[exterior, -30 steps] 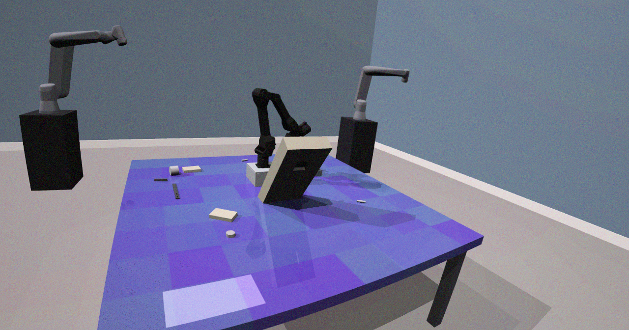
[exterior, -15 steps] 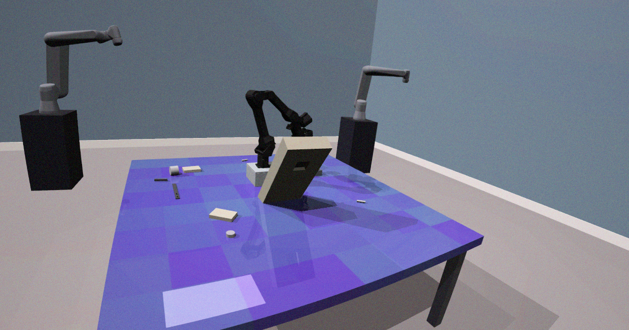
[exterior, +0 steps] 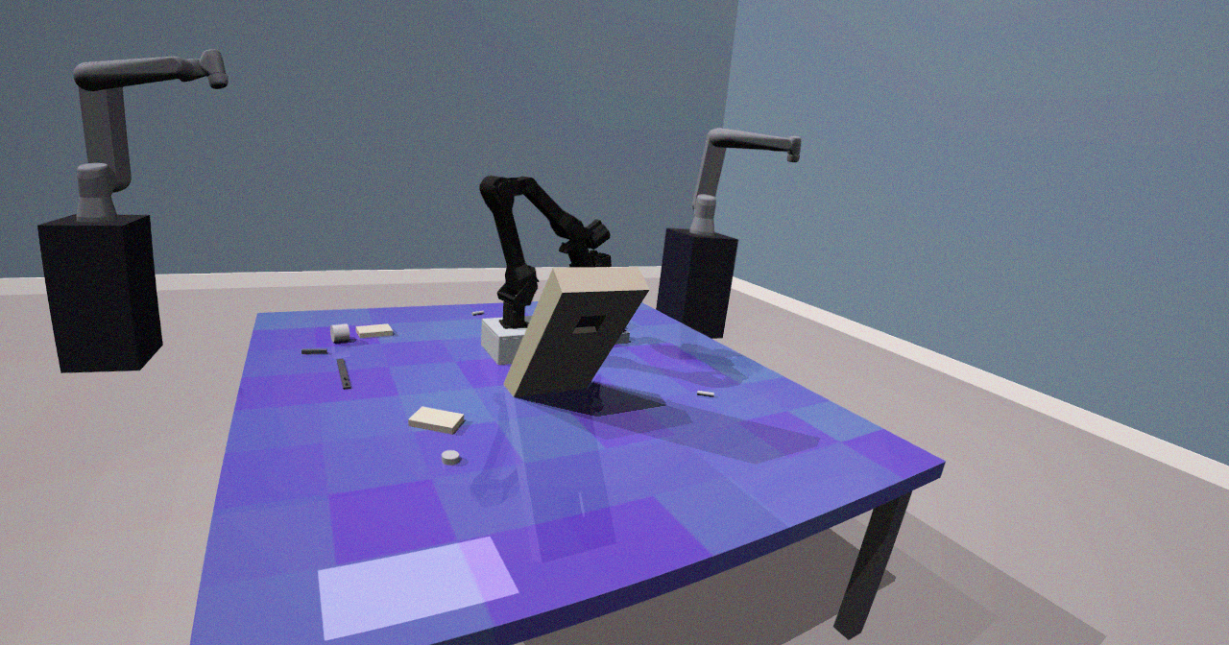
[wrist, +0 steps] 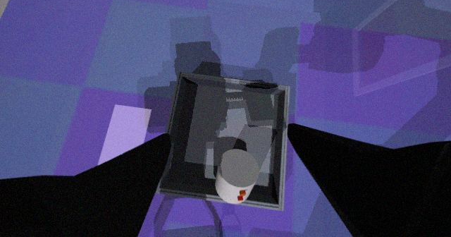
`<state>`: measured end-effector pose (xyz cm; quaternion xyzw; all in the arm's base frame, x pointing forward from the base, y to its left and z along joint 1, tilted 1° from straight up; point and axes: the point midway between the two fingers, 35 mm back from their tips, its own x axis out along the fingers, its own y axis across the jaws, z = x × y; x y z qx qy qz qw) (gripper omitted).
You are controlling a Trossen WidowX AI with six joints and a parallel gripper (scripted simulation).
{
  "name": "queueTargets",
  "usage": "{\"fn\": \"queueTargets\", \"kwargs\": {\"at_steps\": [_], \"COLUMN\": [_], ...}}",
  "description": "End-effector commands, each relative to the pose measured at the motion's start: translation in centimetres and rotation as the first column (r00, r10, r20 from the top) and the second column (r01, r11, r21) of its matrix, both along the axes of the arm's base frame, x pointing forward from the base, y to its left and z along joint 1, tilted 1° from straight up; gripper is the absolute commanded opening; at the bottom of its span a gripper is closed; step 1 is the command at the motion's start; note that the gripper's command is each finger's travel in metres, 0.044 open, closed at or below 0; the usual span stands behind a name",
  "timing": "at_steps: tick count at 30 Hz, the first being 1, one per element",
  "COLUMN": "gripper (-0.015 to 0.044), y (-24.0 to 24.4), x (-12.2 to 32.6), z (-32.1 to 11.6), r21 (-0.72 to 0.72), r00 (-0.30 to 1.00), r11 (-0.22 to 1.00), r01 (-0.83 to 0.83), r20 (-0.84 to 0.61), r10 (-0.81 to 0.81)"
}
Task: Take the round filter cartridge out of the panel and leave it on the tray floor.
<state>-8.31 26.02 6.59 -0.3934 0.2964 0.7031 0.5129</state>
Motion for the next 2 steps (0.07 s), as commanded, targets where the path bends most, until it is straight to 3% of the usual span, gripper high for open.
{"fn": "queueTargets", "kwargs": {"at_steps": [1, 2], "gripper": [0.0440, 0.0440], "y": [-0.04, -0.04], "x": [0.01, 0.01], "z": [-0.05, -0.05], "r21": [-0.002, -0.002], "r00": [1.000, 1.000], "r11": [1.000, 1.000], "r01": [0.000, 0.000], "r20": [0.000, 0.000], "r10": [0.000, 0.000]}}
